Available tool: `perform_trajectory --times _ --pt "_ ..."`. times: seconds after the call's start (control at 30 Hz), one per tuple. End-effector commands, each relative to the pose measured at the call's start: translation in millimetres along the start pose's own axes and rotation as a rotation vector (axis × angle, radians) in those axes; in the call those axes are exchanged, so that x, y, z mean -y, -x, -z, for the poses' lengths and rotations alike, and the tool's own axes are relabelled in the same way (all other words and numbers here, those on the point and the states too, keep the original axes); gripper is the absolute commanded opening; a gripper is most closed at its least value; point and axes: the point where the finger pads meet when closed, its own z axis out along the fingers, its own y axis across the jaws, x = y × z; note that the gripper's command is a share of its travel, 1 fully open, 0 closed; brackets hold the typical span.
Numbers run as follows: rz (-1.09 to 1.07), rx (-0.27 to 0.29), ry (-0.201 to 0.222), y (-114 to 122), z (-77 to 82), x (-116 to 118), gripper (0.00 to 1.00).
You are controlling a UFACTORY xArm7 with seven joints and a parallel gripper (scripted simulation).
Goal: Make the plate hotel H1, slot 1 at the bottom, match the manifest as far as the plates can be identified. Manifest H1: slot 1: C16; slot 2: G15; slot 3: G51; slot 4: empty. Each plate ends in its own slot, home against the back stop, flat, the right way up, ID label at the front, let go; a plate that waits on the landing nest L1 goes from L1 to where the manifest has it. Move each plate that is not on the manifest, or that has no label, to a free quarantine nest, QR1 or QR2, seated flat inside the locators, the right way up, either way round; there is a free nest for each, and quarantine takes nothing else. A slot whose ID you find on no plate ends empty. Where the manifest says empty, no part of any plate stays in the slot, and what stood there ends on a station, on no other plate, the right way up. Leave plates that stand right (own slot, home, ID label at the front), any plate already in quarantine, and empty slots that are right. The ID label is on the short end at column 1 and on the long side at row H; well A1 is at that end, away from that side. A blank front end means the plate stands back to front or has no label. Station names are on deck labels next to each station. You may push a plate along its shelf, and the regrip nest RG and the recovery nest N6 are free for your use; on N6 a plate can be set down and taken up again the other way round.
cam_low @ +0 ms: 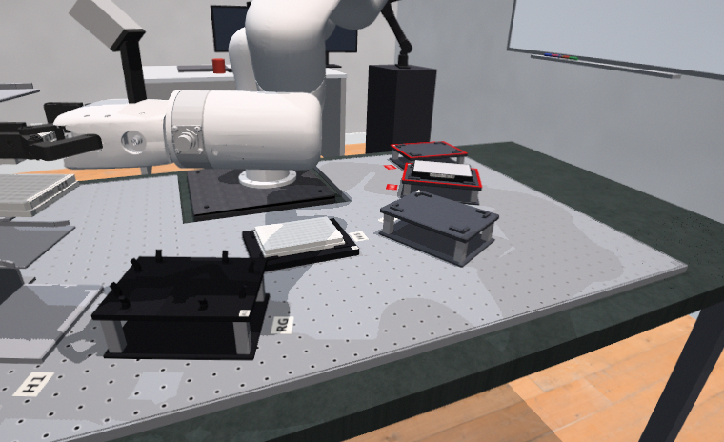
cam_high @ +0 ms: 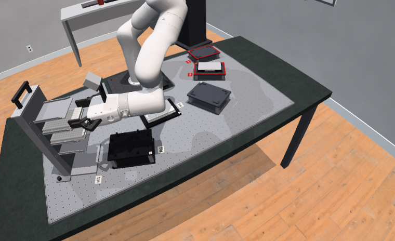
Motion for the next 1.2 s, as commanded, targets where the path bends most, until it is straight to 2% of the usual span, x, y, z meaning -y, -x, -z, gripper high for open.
perform_trajectory --times 0.0,0.73,1.17 --pt "-0.003 0.000 0.000 -1 -0.3 0 1.00" --pt "-0.003 0.000 0.001 -1 -0.3 0 1.00" --pt "-0.003 0.001 0.000 -1 18.1 0 1.00"
